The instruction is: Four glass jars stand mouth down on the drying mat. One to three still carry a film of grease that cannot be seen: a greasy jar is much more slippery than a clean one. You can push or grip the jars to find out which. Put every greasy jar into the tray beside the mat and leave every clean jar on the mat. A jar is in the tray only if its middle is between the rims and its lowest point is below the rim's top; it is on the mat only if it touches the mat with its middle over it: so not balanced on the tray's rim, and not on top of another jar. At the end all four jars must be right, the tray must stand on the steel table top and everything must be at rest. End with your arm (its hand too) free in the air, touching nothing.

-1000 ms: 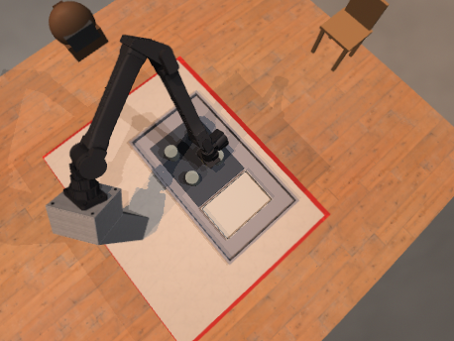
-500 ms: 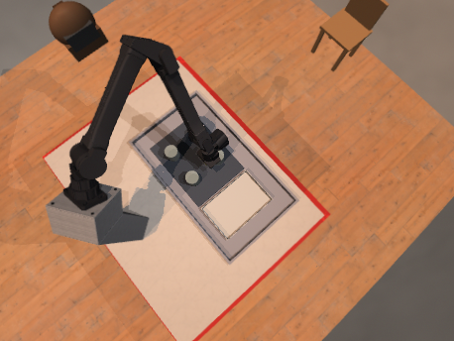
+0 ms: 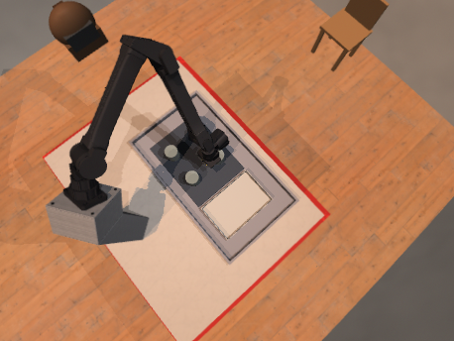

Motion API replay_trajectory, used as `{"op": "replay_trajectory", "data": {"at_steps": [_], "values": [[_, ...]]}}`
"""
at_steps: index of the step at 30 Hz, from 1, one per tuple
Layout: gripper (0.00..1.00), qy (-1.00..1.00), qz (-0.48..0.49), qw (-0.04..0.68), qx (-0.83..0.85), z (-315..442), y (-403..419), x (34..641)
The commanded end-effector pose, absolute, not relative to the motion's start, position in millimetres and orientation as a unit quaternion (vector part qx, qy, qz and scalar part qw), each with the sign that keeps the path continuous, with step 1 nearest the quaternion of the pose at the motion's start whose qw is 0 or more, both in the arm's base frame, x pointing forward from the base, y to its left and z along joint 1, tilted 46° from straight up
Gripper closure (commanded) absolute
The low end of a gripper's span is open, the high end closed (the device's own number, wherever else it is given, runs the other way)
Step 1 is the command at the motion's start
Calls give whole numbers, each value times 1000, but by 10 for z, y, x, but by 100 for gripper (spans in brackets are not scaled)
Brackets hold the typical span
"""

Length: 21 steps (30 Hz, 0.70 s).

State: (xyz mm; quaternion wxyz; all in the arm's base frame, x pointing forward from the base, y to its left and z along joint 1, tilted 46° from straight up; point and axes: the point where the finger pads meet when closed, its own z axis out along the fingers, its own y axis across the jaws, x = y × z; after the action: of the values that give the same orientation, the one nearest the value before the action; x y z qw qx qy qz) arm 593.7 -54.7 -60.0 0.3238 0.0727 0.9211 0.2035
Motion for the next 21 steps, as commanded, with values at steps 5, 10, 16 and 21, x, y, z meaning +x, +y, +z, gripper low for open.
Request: {"op": "replay_trajectory", "data": {"at_steps": [5, 10, 16, 21], "values": [[100, 918, 202, 333, 76, -457, -601, 5997], [100, 918, 202, 333, 76, -453, -603, 6002], [100, 918, 202, 333, 76, -450, -605, 6006], [100, 918, 202, 333, 76, -446, -607, 6011]]}}
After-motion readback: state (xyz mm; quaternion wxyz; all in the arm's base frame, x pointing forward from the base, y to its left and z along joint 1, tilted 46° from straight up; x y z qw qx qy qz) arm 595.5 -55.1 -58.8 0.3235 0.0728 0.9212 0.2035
